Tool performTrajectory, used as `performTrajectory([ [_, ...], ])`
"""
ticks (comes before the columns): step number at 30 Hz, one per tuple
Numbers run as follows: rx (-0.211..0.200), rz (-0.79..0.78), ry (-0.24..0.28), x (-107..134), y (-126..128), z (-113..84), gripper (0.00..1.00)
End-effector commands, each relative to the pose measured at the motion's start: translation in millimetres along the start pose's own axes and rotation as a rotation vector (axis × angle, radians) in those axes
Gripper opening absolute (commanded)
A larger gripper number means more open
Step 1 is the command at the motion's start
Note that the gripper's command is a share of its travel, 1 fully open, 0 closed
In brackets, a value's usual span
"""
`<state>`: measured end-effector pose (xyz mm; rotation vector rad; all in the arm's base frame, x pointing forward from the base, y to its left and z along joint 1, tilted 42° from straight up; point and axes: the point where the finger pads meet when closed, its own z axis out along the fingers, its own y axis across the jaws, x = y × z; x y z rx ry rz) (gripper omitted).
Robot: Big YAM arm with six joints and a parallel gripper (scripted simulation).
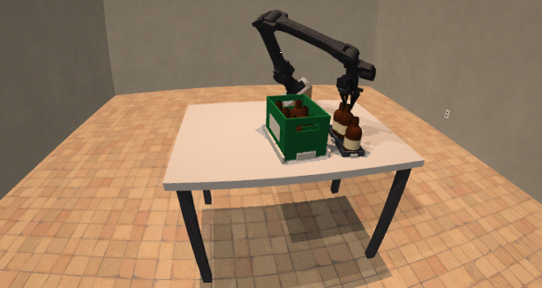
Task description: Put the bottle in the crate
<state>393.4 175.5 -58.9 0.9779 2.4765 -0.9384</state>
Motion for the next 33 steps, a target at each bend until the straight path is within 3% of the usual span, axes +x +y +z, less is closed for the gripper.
performTrajectory([
  [1,-0.066,0.037,-0.010,-9.7,19.1,-35.4,0.00],
  [33,-0.065,0.039,-0.008,-11.0,18.5,-43.0,0.00],
])
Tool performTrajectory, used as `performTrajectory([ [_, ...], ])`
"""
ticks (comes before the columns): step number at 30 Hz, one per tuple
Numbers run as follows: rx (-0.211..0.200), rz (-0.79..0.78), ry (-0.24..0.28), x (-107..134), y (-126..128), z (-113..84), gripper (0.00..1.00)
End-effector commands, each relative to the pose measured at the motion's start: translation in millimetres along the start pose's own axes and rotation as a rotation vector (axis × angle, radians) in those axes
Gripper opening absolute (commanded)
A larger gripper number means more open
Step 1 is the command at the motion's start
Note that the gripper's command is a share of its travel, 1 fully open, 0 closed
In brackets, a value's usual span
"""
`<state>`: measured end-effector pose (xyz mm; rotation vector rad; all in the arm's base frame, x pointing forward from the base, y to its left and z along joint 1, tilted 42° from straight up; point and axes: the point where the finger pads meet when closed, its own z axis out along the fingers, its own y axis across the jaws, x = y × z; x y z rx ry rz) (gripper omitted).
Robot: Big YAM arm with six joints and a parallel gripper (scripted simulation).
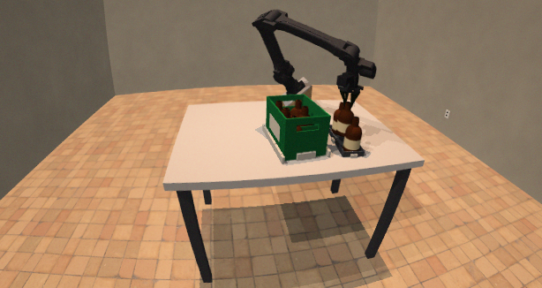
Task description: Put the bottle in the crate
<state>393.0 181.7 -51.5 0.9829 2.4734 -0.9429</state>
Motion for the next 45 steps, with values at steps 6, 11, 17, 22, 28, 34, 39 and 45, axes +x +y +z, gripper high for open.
performTrajectory([
  [6,-0.069,0.036,-0.008,-10.6,18.7,-33.4,0.00],
  [11,-0.069,0.036,-0.008,-10.6,18.7,-33.4,0.00],
  [17,-0.069,0.036,-0.008,-10.6,18.7,-33.4,0.00],
  [22,-0.069,0.036,-0.008,-10.6,18.7,-33.4,0.00],
  [28,-0.069,0.036,-0.008,-10.6,18.7,-33.5,0.00],
  [34,-0.071,0.035,-0.009,-9.9,18.9,-35.1,0.00],
  [39,-0.072,0.036,-0.009,-10.0,19.0,-36.2,0.00],
  [45,-0.073,0.035,-0.009,-10.1,19.2,-39.4,0.00],
])
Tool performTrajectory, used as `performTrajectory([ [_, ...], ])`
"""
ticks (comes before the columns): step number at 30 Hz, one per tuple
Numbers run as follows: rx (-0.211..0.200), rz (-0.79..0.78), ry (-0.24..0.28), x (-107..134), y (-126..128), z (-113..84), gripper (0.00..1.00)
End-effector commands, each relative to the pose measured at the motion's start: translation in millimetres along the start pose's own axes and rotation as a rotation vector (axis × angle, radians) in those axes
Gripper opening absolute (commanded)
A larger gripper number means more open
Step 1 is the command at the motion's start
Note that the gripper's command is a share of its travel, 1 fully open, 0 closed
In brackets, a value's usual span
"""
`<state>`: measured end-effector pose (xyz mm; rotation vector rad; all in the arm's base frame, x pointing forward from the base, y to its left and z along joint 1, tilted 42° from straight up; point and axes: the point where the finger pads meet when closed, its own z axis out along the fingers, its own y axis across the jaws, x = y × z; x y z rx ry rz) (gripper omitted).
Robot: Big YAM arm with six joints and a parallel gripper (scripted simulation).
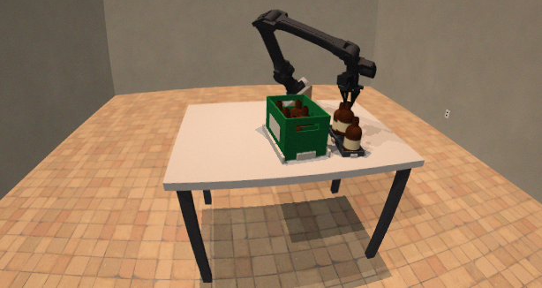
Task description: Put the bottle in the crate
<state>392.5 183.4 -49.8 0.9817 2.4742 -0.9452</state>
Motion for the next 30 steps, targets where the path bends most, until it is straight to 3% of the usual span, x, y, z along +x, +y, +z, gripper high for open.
performTrajectory([
  [1,-0.074,0.037,-0.009,-10.5,19.4,-37.8,0.00],
  [12,-0.064,0.041,-0.005,-13.2,19.7,-40.4,0.00],
  [26,-0.075,0.036,-0.008,-11.9,21.6,-62.7,0.00],
  [30,-0.066,0.040,-0.004,-13.9,21.7,-60.3,0.00],
])
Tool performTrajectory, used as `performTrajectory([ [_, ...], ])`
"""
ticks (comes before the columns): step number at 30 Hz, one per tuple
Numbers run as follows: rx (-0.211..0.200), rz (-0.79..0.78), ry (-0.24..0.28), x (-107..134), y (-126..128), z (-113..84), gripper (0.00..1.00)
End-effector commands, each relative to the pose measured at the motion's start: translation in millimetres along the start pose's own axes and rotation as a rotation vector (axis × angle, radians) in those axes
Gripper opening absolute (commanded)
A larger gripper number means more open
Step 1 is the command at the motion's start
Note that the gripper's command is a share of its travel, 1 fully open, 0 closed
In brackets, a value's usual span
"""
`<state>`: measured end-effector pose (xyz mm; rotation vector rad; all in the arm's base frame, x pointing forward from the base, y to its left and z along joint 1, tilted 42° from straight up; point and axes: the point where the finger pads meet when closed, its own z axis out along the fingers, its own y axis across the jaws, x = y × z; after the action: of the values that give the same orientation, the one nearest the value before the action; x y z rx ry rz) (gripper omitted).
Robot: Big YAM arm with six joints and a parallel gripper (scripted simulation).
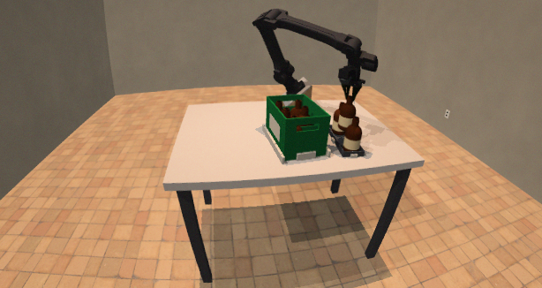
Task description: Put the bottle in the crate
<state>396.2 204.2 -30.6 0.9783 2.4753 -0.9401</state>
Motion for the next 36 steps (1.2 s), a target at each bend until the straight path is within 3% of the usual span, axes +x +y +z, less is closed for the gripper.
performTrajectory([
  [1,-0.065,0.037,-0.006,-9.7,17.2,-35.7,0.00],
  [11,-0.071,0.037,-0.006,-10.5,17.9,-48.5,0.00],
  [36,-0.069,0.038,-0.006,-11.7,18.5,-56.3,0.00],
])
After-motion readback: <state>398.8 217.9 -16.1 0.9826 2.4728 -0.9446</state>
